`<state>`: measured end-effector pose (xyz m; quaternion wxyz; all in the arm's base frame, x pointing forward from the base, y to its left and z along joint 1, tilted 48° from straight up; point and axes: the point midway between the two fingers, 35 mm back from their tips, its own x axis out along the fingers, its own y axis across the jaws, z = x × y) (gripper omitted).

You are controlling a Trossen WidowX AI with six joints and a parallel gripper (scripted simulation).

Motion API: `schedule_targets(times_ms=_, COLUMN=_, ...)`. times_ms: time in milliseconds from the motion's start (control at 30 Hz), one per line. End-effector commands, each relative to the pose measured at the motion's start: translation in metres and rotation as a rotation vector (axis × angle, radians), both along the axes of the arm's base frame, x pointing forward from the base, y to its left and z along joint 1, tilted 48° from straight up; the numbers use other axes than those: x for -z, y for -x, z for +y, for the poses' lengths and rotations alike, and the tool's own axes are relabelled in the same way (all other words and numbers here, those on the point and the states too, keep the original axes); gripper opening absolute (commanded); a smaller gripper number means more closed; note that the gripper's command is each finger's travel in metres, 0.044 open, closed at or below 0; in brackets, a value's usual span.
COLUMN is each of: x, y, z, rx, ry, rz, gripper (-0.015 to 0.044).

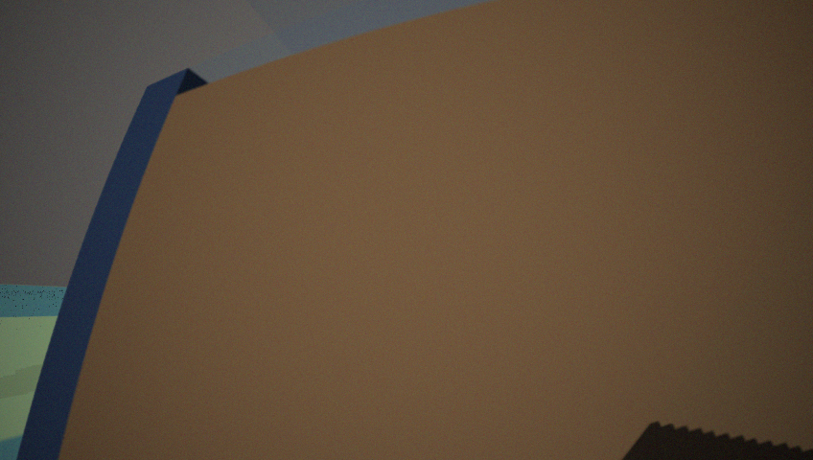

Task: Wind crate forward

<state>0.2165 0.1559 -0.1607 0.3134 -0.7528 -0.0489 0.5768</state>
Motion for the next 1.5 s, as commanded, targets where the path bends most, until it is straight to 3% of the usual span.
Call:
schedule_targets(times_ms=0, x=0.000, y=0.001, z=0.001, rx=-0.020, ry=-0.066, rz=-0.027, gripper=0.0000)
schedule_targets(times_ms=267, x=0.000, y=0.002, z=0.000, rx=-0.038, ry=-0.176, rz=-0.076, gripper=0.0000)
schedule_targets(times_ms=1467, x=-0.008, y=-0.026, z=-0.050, rx=-0.044, ry=-0.167, rz=-0.077, gripper=0.0000)
